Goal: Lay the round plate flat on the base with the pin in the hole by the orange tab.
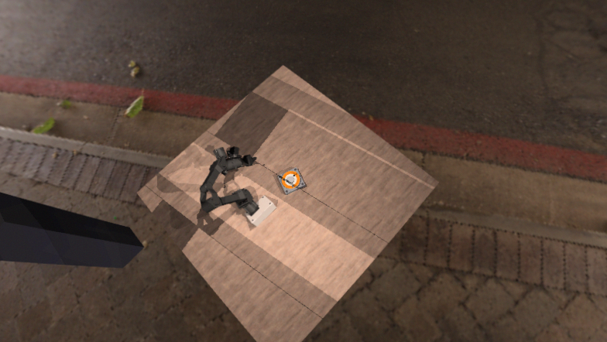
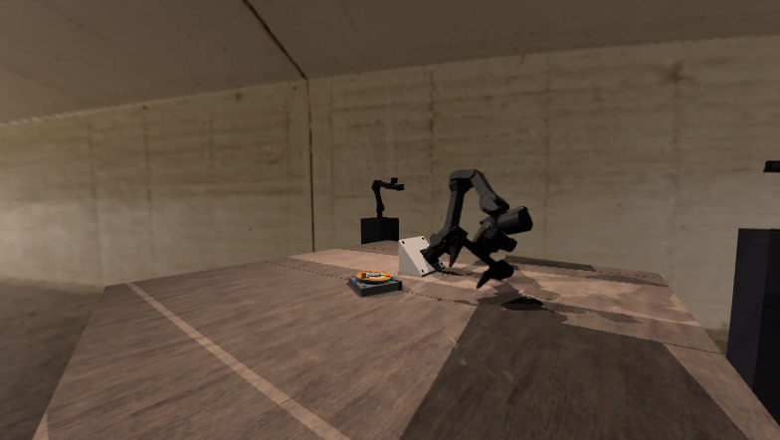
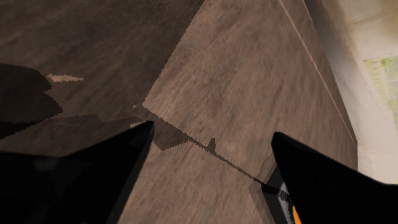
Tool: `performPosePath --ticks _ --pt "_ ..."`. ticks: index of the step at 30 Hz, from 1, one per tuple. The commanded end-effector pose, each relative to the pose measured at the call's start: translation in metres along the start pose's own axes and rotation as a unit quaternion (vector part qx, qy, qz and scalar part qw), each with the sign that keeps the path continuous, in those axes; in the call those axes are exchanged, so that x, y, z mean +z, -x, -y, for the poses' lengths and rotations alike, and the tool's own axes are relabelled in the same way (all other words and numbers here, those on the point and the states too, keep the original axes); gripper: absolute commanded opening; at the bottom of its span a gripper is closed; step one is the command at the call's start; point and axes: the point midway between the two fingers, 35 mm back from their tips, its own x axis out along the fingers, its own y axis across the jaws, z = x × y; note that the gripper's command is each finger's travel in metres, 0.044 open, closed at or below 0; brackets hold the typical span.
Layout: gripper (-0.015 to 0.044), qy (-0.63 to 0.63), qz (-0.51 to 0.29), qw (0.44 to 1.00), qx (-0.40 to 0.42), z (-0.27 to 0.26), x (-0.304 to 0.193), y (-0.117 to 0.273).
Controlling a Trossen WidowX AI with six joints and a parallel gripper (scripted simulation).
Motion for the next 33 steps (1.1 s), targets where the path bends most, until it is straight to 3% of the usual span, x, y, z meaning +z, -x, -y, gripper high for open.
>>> performPosePath --ticks 1,10,15,26,33 --pt "0.0374 -0.004 0.0 1.0 -0.003 0.001 0.001 -0.001" --pt "0.0138 0.022 -0.118 0.991 -0.054 0.033 0.005 -0.034" --pt "0.0006 0.026 -0.231 0.971 -0.054 0.062 -0.002 -0.056" --pt "0.0 -0.075 -0.385 0.92 -0.019 0.126 -0.031 -0.086" --pt "0.0 -0.174 -0.437 0.879 0.082 0.172 -0.052 -0.098"
